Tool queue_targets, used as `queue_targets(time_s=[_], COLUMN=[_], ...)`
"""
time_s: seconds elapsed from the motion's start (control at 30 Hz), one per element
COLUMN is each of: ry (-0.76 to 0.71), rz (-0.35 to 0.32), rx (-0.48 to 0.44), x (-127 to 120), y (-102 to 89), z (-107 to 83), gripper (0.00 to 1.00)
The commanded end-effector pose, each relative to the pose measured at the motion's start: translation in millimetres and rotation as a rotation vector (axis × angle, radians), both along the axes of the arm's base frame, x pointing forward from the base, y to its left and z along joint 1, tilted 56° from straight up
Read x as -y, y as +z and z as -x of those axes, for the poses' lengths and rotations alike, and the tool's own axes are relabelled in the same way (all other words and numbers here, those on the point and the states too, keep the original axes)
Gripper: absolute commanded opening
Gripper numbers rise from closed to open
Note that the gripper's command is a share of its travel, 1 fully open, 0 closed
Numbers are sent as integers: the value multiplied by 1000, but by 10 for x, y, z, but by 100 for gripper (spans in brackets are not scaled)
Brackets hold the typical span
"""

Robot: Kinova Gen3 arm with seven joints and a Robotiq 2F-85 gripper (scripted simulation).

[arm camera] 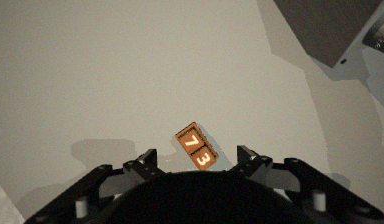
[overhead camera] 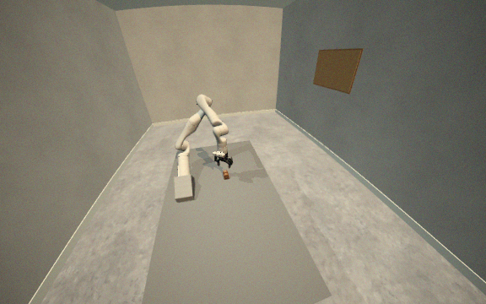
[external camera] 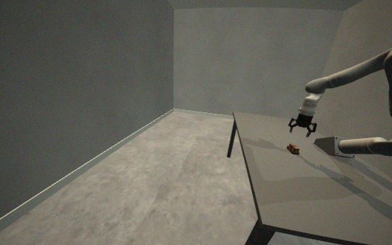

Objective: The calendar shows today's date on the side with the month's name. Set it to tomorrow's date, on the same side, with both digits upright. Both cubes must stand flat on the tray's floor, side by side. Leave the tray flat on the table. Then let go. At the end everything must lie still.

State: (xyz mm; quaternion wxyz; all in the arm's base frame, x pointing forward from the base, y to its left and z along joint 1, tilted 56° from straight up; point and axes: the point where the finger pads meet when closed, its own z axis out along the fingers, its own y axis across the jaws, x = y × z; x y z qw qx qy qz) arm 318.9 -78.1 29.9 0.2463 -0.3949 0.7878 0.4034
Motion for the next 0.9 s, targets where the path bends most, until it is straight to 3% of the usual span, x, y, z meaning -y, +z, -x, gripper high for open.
queue_targets(time_s=[0.0, 0.23, 0.43, 0.87], ry=[-4, 139, 226, 289], rz=[-2, 22, 39, 53], rx=[12, 239, 381, 487], x=[22, -30, -58, -77], y=[-5, -30, -39, -42], z=[9, -28, -60, -88], gripper=[100, 100, 100, 100])
